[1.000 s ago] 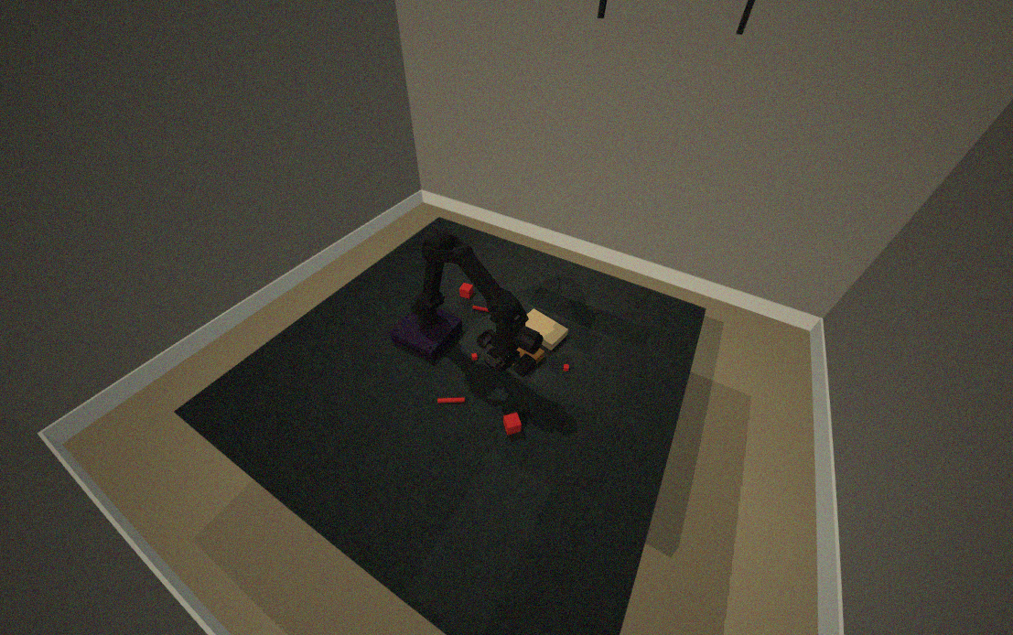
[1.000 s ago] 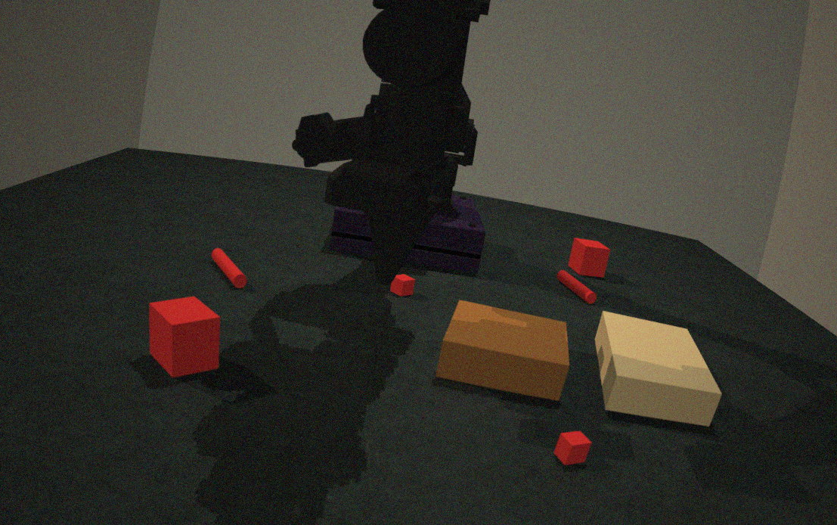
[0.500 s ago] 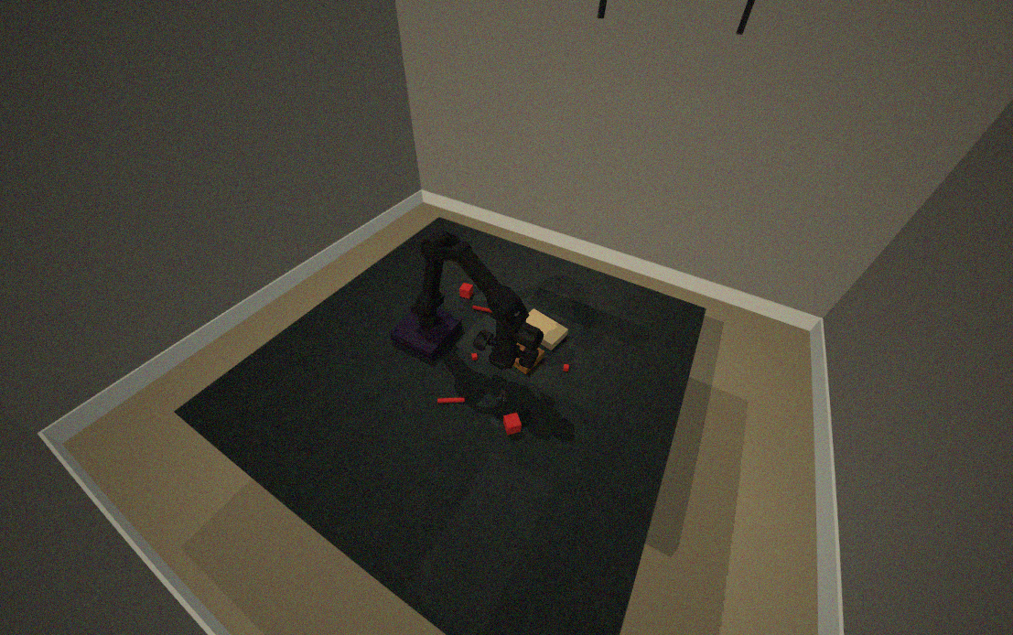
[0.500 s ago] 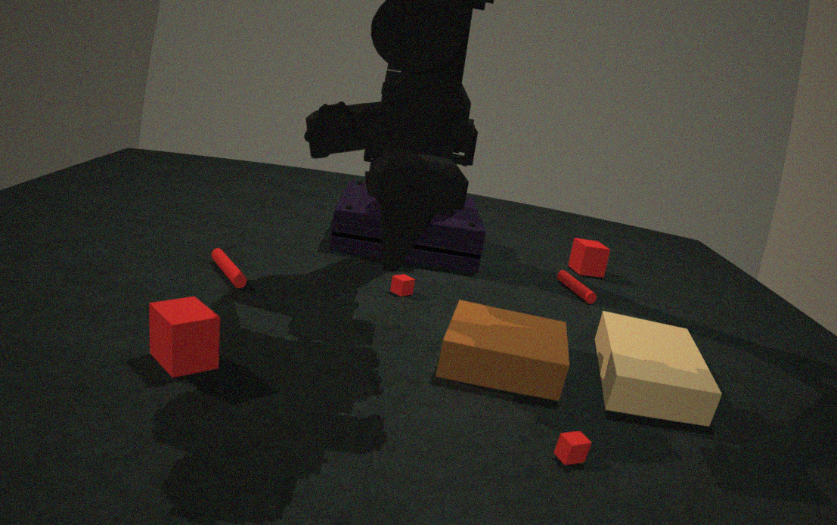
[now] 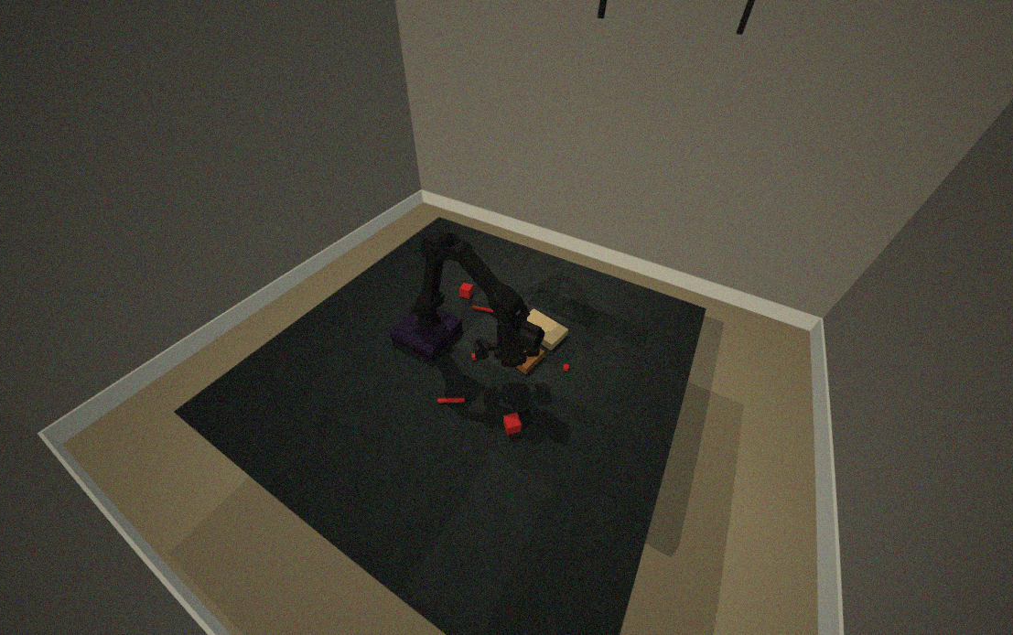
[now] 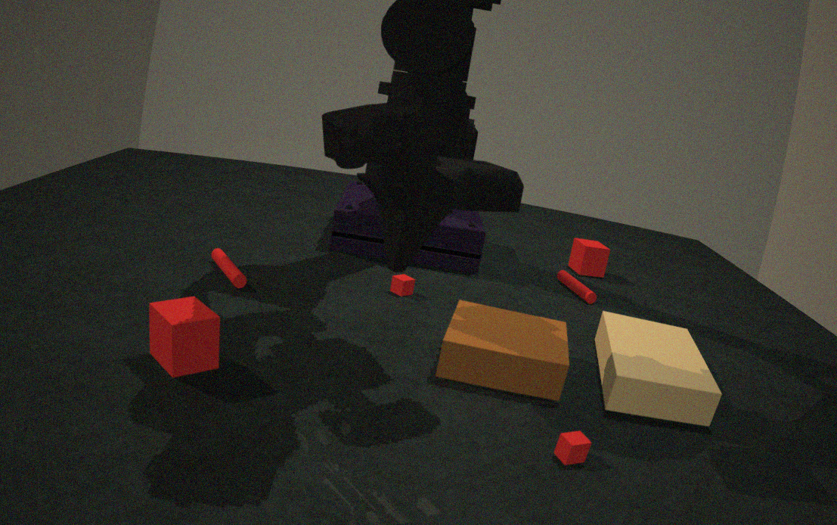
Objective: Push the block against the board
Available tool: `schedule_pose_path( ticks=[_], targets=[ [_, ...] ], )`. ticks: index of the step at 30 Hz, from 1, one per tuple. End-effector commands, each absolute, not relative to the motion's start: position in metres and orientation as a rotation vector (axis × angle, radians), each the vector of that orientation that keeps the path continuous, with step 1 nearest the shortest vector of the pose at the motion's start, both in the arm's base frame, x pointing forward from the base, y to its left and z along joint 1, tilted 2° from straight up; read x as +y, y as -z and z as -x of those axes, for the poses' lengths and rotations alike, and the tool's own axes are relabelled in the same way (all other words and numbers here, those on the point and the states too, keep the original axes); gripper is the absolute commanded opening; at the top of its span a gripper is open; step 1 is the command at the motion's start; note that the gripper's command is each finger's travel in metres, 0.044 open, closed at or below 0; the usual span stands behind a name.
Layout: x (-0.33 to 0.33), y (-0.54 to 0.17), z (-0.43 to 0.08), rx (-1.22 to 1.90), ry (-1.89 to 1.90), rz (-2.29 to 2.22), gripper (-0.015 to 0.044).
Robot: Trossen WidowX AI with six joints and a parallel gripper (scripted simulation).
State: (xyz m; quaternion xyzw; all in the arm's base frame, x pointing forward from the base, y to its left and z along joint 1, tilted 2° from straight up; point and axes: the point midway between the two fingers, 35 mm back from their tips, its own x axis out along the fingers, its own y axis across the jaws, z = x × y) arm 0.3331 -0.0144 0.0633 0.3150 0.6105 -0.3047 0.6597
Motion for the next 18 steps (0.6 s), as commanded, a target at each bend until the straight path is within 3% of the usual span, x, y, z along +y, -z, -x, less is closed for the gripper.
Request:
schedule_pose_path(
  ticks=[1,18],
  targets=[
    [-0.0128,-0.0632,-0.3326,1.418,0.584,-0.601,0.0],
    [-0.0072,-0.0632,-0.3325,1.498,0.144,-0.13,0.0]
  ],
)
